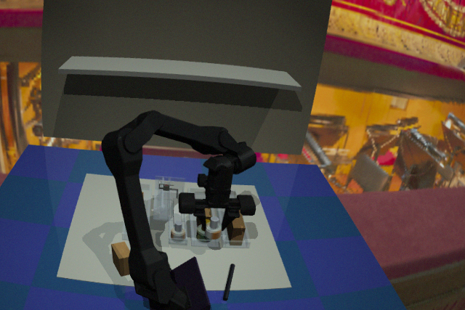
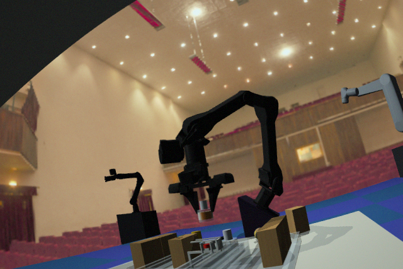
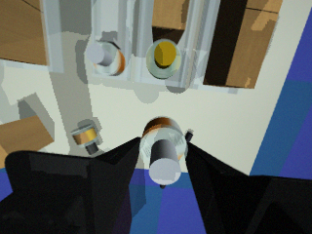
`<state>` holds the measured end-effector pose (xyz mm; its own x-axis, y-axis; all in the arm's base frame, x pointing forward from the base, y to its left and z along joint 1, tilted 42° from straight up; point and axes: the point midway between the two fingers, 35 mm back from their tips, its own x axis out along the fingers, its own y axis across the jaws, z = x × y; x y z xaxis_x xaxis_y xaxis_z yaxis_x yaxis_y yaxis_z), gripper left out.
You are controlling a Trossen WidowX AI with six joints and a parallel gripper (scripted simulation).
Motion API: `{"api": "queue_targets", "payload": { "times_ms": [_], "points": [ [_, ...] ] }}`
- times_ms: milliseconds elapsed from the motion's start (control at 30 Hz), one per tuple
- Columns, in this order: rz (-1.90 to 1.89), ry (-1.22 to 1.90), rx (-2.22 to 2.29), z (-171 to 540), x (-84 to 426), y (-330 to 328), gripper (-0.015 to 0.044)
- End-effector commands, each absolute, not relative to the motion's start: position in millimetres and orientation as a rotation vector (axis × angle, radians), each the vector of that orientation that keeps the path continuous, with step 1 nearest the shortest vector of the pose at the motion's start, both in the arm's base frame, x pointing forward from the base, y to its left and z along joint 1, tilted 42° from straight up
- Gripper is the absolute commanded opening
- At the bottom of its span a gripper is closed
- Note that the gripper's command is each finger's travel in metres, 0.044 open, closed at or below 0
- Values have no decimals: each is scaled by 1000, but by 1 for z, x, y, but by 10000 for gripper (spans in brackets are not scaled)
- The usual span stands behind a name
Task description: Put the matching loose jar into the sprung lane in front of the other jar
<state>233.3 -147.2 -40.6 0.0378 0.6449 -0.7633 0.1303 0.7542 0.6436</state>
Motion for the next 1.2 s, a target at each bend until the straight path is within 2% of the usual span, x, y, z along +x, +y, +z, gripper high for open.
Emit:
{"api": "queue_targets", "payload": {
  "times_ms": [0,467,1167],
  "points": [
    [440,1506,668,-36,244,-131,0],
    [454,1505,690,-14,278,-63,0],
    [455,1504,690,-32,282,-46,0]
  ]
}}
